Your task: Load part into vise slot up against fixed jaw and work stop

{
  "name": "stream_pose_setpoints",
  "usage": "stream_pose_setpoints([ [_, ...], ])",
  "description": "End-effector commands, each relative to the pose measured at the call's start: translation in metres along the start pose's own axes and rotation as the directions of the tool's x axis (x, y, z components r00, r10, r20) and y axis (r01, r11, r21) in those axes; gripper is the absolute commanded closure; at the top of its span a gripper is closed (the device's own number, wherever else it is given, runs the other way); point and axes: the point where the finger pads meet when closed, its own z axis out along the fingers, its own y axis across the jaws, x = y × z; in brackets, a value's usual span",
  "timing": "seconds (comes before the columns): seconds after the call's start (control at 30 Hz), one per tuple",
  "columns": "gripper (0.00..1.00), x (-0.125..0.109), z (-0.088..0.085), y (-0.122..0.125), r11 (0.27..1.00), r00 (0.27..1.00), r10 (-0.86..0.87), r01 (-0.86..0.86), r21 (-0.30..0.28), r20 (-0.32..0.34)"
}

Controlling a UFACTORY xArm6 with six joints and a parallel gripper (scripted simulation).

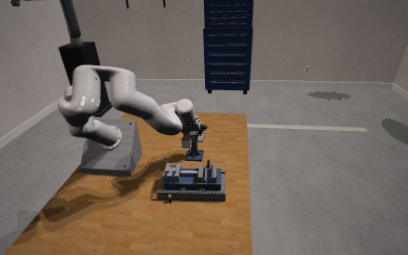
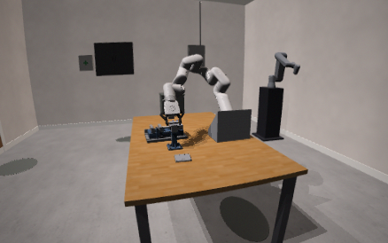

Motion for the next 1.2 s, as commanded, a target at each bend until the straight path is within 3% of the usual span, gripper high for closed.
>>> stream_pose_setpoints([
  [0.0,0.11,-0.0010,-0.0010,-0.0011,1.000,1.000,0.000,0.000,0.004,-0.027],
  [0.47,0.11,-0.0022,-0.0009,-0.0010,1.000,0.991,0.000,0.000,0.004,-0.132],
  [1.17,0.11,-0.0051,-0.0001,-0.0011,1.000,0.922,0.001,0.000,0.004,-0.387],
])
